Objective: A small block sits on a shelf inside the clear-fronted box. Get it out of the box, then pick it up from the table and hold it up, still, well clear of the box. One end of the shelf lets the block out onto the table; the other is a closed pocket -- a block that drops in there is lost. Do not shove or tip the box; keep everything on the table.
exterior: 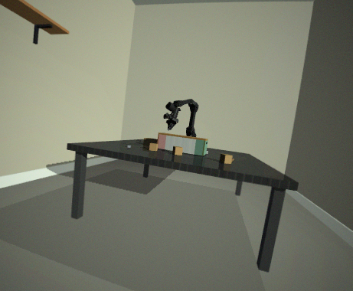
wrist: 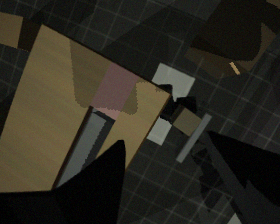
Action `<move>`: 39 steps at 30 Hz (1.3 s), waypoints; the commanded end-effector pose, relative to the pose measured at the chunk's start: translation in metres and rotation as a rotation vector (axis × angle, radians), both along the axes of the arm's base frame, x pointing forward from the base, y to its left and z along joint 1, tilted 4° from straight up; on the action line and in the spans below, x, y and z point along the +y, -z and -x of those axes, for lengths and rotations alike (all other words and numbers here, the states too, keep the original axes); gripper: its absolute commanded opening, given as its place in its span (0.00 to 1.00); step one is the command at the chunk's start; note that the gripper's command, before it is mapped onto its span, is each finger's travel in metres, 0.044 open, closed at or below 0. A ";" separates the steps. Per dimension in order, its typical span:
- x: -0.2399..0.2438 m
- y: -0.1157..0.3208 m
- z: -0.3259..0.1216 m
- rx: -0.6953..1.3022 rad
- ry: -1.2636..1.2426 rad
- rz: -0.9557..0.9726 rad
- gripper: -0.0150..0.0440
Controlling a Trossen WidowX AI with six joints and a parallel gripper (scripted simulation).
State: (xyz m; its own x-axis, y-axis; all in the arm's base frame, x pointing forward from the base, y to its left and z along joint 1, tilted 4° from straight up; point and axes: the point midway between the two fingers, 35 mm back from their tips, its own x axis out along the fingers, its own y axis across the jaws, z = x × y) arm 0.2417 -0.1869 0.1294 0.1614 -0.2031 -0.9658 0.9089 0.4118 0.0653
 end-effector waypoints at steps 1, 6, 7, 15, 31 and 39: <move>-0.002 0.002 0.017 -0.241 0.887 -0.246 0.74; -0.003 0.001 0.021 -0.306 1.172 -0.328 0.74; -0.004 0.000 0.021 -0.318 1.228 -0.345 0.74; -0.007 -0.002 0.027 -0.407 1.684 -0.491 0.74; -0.008 -0.004 0.031 -0.461 2.065 -0.615 0.74; -0.008 -0.004 0.031 -0.461 2.065 -0.615 0.74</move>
State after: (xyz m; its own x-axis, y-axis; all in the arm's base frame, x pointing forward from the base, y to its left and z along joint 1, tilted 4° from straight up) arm 0.2116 -0.1968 0.1351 0.3520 -0.1212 -0.9281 -0.1566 -0.9852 0.0693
